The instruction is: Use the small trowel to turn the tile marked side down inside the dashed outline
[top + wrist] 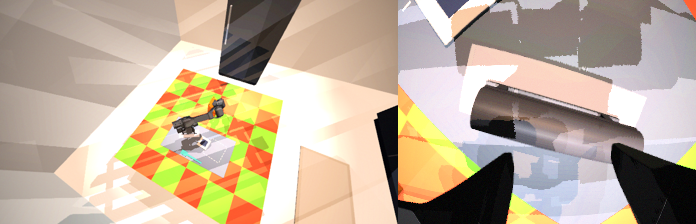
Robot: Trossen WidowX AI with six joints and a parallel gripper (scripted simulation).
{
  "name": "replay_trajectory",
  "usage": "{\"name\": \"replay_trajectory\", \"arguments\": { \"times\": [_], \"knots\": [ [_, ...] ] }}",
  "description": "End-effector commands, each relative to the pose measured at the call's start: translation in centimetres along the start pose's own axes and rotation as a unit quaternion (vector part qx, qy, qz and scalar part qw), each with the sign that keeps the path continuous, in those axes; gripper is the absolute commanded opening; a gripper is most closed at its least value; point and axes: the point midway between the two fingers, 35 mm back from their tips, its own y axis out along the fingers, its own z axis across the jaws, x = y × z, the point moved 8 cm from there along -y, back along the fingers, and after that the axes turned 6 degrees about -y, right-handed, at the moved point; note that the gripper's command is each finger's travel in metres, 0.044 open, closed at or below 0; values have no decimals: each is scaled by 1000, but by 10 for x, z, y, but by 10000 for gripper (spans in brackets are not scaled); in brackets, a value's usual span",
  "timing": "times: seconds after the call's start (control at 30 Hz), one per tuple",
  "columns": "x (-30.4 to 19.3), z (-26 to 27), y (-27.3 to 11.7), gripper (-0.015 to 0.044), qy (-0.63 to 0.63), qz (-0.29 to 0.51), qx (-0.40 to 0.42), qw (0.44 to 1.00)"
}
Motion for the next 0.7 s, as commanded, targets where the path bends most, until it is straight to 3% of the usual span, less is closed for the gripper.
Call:
{"name": "replay_trajectory", "arguments": {
  "times": [0.0,0.67],
  "knots": [
    [0,-1,-1,270,-57,2,-2,998],
    [1,-1,-1,270,-394,3,-1,919]
  ]
}}
